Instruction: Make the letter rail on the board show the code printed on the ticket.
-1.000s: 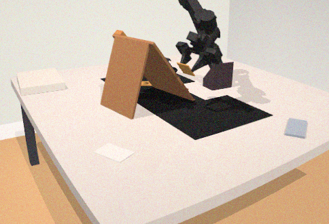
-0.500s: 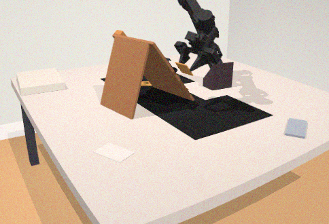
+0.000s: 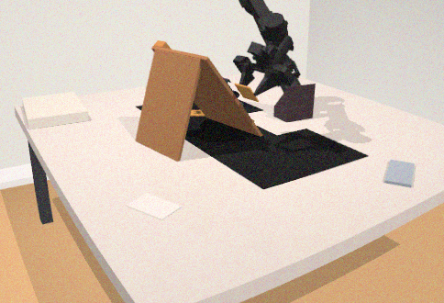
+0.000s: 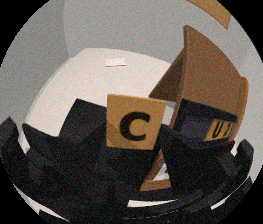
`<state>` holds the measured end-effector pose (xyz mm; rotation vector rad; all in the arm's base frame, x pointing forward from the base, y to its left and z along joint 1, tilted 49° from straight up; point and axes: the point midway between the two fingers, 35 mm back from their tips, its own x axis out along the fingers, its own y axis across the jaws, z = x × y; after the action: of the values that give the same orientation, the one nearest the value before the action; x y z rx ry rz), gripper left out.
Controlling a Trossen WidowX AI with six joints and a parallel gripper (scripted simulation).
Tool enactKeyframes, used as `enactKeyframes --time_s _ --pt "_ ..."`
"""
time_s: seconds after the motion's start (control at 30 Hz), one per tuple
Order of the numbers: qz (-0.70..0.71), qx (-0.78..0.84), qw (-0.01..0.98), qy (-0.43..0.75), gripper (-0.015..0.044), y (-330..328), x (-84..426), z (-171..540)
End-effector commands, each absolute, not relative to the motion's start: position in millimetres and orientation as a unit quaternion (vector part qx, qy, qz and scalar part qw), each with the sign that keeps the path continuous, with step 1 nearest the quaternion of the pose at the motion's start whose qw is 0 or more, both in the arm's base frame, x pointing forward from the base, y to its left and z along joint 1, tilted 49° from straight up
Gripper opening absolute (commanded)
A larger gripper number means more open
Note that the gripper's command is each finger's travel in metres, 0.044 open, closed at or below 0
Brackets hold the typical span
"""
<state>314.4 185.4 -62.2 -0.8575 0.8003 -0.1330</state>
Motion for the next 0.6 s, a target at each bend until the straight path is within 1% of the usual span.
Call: enactKeyframes --time_s 0.0,0.57 --pt "-0.06 -0.402 0.832 0.377 0.0 185.0 315.2 -58.8" --pt "-0.06 -0.402 0.832 0.377 0.0 179.4 317.1 -52.6"
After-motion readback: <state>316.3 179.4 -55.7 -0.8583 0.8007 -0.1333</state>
